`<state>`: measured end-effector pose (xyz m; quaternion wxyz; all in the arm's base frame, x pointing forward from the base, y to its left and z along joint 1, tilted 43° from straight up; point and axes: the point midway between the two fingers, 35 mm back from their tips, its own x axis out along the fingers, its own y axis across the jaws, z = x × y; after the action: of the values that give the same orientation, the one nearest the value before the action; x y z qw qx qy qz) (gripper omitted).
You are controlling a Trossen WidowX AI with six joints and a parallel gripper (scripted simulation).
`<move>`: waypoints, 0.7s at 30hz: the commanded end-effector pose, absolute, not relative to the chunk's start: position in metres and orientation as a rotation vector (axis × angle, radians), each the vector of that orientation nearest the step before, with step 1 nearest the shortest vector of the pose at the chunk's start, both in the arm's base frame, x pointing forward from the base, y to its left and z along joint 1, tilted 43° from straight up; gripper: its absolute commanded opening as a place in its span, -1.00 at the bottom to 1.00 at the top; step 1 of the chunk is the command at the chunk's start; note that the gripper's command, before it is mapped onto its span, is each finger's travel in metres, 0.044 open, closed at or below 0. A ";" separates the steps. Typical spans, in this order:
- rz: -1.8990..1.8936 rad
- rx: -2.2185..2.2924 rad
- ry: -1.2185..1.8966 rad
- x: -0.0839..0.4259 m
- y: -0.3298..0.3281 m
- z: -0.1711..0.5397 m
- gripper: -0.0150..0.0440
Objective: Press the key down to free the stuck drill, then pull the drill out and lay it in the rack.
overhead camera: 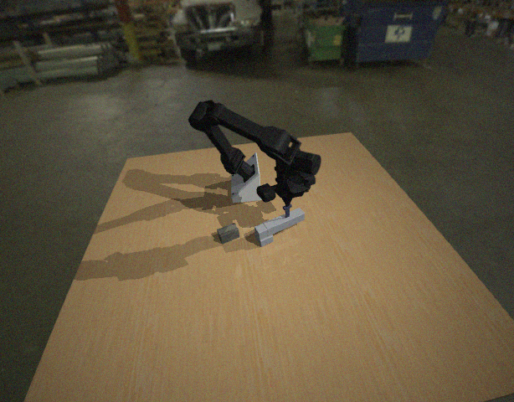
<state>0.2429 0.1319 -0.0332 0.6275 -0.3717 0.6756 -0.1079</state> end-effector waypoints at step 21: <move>-0.282 -0.870 1.584 0.241 0.109 -0.051 -0.49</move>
<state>0.2418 0.1294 -0.0362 0.6273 -0.3754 0.6744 -0.1036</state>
